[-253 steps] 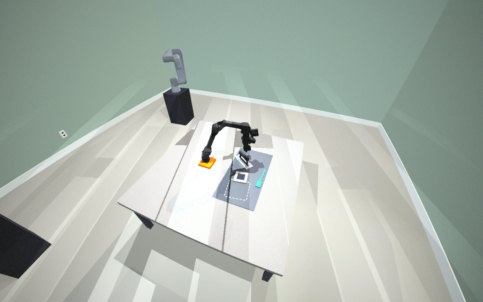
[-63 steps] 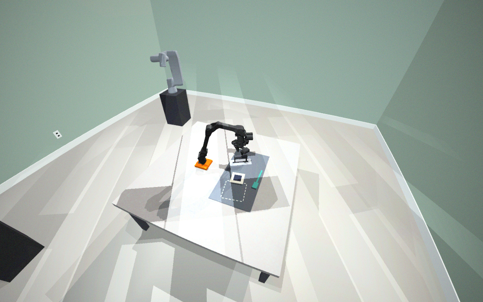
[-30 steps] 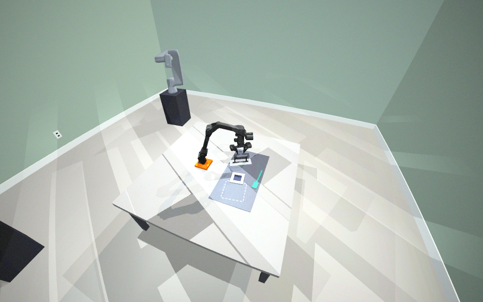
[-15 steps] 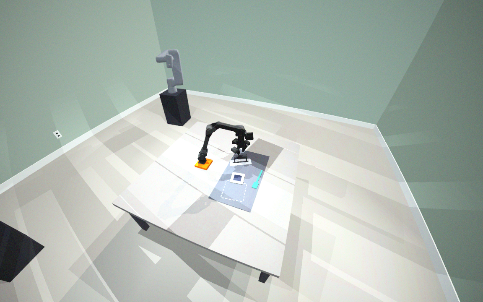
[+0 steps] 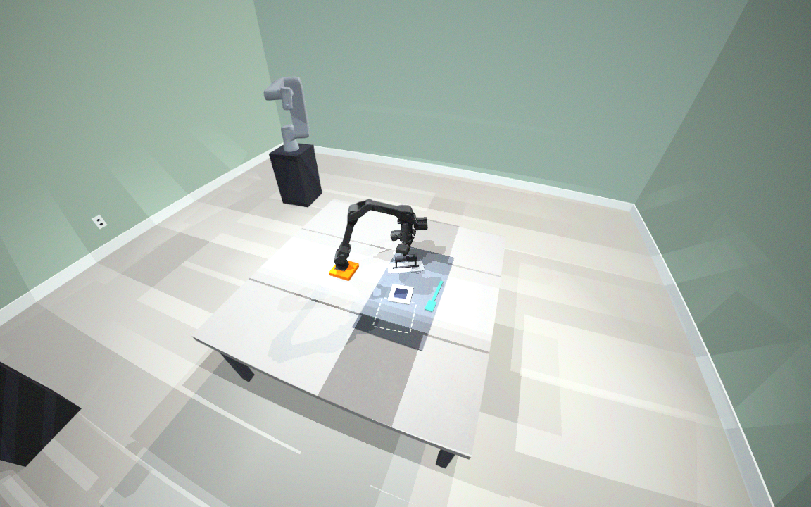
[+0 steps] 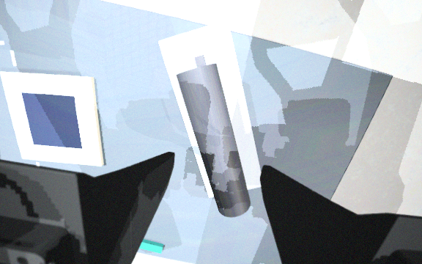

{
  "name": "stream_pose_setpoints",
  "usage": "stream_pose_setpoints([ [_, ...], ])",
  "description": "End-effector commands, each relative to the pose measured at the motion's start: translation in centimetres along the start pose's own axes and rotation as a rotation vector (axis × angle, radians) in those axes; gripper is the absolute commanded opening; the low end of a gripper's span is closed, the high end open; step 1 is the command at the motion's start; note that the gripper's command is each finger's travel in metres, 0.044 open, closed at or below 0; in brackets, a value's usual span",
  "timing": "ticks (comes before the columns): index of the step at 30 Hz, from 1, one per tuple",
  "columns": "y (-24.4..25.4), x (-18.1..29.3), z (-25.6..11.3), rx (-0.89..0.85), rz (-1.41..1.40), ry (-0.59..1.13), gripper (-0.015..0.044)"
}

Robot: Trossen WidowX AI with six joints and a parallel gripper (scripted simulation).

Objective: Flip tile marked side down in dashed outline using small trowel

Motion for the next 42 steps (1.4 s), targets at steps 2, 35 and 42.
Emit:
stream_pose_setpoints([
  [2,0.0,0.1,0.1,-0.002,-0.159,-0.005,0.027],
  [35,-1.8,-0.5,0.7,-0.173,0.318,-0.004,0.03],
  [42,-2.3,-0.7,1.2,-0.237,0.55,0.032,0.03],
])
Point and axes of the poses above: the point midway between the two fingers, 35 mm back from their tips, its own z axis out along the fingers, its own y axis across the jaws, x = y × z, the point moved 5 cm from there along -z, back along the fingers, and after that the axes turned 14 degrees about -z, right-handed, at the moved point
